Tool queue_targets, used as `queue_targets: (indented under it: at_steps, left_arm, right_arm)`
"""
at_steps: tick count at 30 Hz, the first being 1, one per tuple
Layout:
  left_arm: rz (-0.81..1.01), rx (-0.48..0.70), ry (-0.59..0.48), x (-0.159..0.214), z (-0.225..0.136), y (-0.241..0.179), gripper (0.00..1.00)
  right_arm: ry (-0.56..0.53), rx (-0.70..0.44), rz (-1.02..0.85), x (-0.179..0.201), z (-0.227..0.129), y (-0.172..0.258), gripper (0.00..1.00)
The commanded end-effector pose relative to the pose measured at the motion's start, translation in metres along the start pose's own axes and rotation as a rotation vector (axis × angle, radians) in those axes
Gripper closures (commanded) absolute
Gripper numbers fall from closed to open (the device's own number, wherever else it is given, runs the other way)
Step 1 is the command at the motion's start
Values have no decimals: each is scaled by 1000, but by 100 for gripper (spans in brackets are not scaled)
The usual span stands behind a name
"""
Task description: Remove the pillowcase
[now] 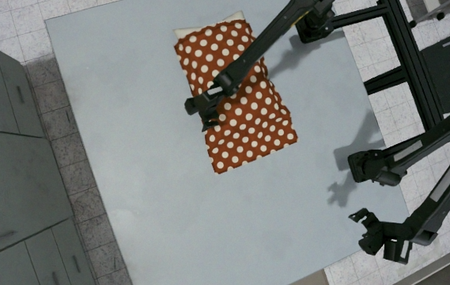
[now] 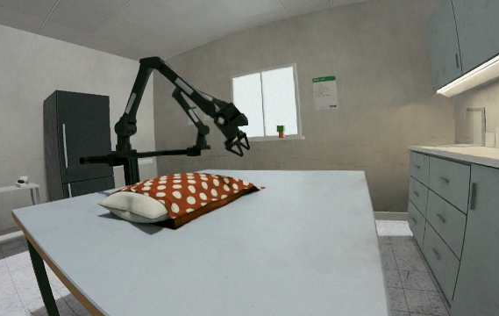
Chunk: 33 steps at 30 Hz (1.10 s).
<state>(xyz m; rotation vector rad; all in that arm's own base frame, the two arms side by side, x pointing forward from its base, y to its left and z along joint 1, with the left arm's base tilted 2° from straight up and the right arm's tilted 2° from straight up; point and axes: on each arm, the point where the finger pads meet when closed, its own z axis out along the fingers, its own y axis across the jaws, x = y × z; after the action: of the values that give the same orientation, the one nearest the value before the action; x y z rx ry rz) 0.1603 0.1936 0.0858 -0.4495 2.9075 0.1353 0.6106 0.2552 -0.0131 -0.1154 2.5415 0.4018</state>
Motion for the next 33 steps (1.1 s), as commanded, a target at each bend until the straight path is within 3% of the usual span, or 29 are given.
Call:
queue_targets:
  at_steps: [1, 8, 10, 20, 23, 33]
  left_arm:
    - [11, -39, -59, -25, -33, 17, 0]
    - [9, -27, -41, -23, -37, 16, 0]
    - [9, -25, -39, -23, -36, 16, 0]
    - [12, -31, -48, -25, -38, 16, 0]
    - [12, -31, -48, -25, -38, 16, 0]
    - [12, -31, -48, -25, -38, 16, 0]
  right_arm:
    - [-52, -18, -7, -28, -9, 10, 0]
    - [-52, -18, -7, -28, -9, 10, 0]
    - [-81, -28, -10, -51, -27, 21, 0]
    - [-84, -31, -9, -67, -58, 35, 0]
    - [-61, -18, -5, -60, -47, 27, 0]
    - [-86, -30, -8, -86, -90, 44, 0]
